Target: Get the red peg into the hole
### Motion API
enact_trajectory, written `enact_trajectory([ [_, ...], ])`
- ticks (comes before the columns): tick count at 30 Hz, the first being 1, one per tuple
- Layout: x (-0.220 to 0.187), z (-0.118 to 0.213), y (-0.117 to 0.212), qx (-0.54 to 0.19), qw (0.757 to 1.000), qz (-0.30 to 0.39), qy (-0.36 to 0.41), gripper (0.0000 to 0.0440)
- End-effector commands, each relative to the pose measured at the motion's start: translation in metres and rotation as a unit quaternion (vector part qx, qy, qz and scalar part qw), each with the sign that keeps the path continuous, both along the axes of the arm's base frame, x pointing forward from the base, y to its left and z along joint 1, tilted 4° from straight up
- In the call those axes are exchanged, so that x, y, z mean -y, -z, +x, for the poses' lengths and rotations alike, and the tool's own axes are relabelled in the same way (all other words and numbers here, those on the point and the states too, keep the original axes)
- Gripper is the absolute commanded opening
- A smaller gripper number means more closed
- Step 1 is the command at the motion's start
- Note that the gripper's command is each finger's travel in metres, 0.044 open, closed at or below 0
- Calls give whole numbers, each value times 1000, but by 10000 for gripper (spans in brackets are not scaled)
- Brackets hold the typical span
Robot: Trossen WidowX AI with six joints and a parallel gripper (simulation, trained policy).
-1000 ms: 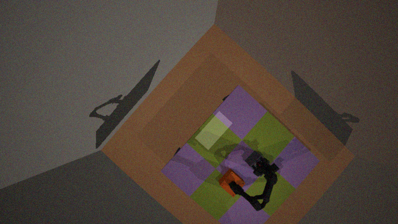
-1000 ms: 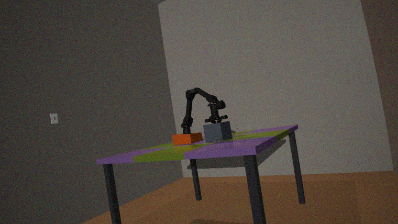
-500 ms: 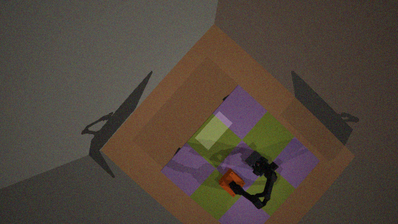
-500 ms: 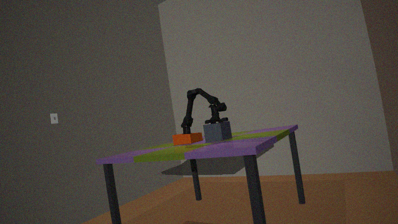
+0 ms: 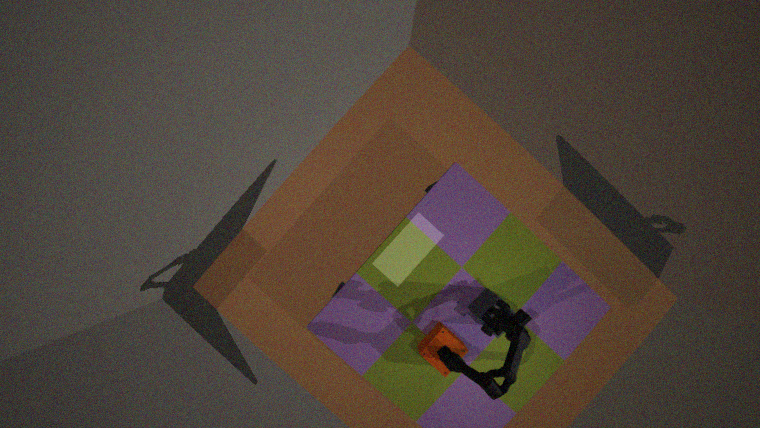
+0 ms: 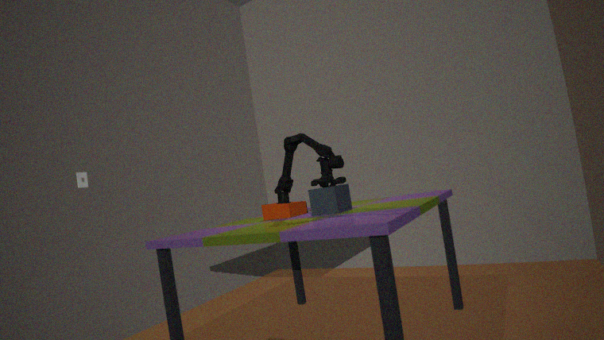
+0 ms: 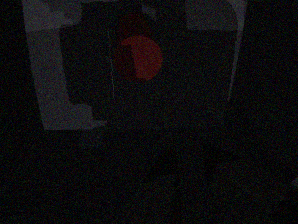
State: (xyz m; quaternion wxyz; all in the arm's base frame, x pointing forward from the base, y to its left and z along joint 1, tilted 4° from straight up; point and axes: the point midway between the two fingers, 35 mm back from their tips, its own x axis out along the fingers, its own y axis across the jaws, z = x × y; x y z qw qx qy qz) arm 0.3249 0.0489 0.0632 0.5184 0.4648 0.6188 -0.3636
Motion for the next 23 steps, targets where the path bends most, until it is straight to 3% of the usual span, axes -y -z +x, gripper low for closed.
enact_trajectory([
  [1, -4, -2, 0, -7, 1000, 8, 3, 58],
  [12, -11, -6, -1, -18, 1000, 9, 4, 105],
  [23, -4, 15, -32, 5, 999, 39, 15, 8],
])
